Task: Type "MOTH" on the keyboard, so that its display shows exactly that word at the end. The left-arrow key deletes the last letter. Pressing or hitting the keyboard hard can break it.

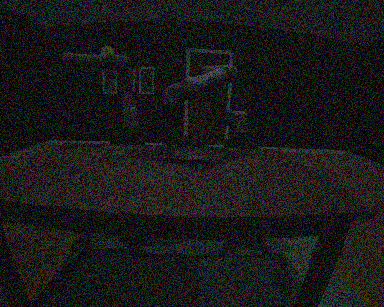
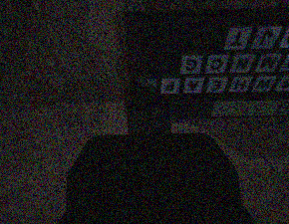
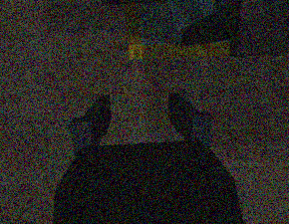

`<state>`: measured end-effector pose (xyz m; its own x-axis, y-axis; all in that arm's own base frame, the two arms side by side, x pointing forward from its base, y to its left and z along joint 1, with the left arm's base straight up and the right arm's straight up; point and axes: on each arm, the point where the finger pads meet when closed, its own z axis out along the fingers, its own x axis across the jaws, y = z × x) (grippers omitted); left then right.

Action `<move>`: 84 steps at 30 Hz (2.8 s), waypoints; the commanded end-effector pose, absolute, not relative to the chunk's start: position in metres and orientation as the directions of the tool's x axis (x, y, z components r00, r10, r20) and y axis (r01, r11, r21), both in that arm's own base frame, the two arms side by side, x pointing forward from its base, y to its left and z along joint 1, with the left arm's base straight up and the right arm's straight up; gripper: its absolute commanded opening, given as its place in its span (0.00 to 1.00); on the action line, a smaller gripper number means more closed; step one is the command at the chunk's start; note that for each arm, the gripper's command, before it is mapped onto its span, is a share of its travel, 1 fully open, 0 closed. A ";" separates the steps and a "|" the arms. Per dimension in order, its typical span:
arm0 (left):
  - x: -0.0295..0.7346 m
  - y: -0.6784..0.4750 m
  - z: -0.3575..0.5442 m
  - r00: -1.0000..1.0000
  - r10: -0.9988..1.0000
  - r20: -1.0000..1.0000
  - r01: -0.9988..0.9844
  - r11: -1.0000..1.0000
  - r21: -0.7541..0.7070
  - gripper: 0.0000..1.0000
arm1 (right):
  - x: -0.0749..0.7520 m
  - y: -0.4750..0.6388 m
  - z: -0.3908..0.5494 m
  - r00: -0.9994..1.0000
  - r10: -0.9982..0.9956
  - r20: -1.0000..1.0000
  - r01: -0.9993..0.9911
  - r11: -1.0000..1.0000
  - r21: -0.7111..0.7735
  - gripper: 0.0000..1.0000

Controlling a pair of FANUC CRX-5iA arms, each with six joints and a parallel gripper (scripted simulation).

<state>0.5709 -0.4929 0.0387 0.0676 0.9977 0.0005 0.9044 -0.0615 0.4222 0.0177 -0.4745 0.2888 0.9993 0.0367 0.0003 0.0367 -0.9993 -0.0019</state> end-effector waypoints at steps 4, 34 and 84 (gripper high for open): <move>0.571 -0.493 0.040 0.068 0.998 -0.002 0.904 -0.061 0.424 0.00 | 0.017 -0.475 0.290 0.999 0.037 0.000 0.037 -0.999 0.000 1.00; 0.571 -0.494 0.038 0.068 0.998 -0.002 0.904 -0.061 0.424 0.00 | 0.017 -0.475 0.290 0.999 0.037 0.000 0.037 -0.999 0.000 1.00; 0.558 -0.396 0.042 0.067 0.998 -0.001 0.904 -0.061 0.424 0.00 | 0.017 -0.475 0.290 0.999 0.037 0.000 0.037 -0.999 0.000 1.00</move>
<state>0.5571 -0.3953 0.0414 0.0677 0.9977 0.0004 0.9044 -0.0615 0.4222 0.0177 -0.4744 0.2888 0.9993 0.0367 0.0003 0.0367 -0.9993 -0.0019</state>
